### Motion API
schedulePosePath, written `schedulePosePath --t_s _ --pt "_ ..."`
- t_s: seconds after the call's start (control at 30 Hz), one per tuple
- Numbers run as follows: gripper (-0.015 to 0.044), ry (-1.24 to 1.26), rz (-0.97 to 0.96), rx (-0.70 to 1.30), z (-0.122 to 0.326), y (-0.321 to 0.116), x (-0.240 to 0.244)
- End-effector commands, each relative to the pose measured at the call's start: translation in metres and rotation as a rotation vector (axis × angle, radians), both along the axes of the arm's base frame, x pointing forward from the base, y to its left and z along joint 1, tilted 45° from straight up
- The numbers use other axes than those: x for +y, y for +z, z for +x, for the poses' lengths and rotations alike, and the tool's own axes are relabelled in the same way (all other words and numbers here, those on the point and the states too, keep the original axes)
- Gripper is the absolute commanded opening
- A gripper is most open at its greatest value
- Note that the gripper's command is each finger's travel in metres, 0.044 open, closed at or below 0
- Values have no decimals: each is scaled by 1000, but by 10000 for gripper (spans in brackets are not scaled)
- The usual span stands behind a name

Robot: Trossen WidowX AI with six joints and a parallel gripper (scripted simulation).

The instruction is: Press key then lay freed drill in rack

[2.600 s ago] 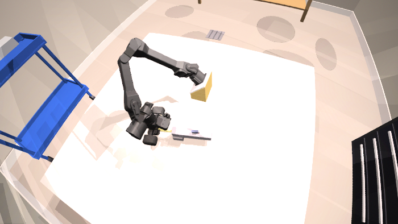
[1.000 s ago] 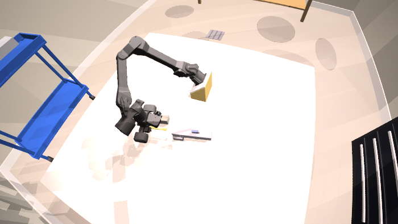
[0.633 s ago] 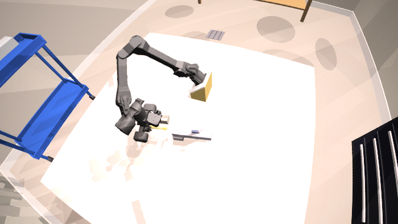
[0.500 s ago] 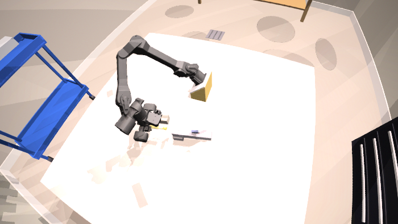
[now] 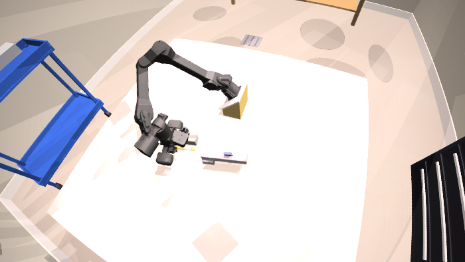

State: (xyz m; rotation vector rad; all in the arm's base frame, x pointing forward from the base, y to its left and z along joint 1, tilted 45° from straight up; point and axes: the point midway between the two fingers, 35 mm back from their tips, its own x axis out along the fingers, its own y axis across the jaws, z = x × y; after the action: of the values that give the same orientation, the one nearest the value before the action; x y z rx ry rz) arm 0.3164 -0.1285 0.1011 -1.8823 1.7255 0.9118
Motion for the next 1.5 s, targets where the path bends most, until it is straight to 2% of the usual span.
schedulePosePath --t_s 0.0,1.47 --pt "0 -2 -1 -7 1 2 2" --pt "0 -2 0 -7 0 10 15"
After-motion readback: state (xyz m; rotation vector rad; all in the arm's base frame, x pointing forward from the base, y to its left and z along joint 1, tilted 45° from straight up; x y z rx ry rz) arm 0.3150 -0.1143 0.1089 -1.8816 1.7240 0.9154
